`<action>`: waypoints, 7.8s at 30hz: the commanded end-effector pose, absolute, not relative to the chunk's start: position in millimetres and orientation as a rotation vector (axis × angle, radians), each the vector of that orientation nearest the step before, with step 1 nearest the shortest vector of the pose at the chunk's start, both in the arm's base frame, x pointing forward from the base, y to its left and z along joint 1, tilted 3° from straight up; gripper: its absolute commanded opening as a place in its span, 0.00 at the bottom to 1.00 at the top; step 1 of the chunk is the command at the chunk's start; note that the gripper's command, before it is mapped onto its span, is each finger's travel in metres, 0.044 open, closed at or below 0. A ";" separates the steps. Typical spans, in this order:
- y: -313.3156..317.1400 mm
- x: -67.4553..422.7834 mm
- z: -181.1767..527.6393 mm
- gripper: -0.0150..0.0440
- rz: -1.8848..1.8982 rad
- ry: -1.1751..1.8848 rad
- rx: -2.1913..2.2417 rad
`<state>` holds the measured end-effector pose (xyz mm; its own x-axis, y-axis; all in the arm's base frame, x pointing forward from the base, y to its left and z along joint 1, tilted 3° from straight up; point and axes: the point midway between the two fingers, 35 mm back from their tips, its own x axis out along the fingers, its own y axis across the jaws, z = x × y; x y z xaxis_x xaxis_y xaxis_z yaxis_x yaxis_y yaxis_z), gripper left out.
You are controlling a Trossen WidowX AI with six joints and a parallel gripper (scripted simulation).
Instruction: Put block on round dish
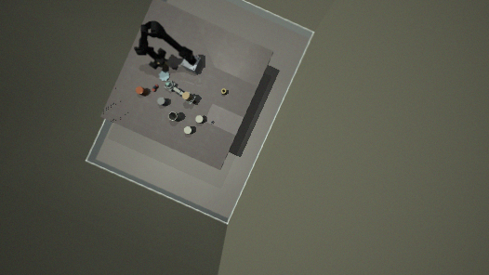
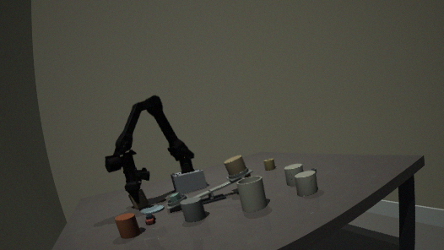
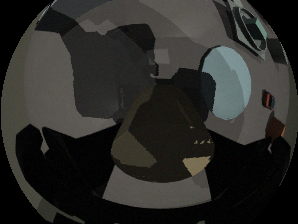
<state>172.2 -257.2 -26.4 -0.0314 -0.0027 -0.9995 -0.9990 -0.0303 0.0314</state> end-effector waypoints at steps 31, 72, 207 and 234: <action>-226.2 224.9 38.6 0.69 1.178 1.261 -1.220; -88.5 313.9 11.2 0.69 0.783 1.443 -0.754; -198.8 265.4 -36.9 0.74 0.774 1.449 -0.758; -197.6 265.2 63.5 1.00 0.776 1.449 -0.759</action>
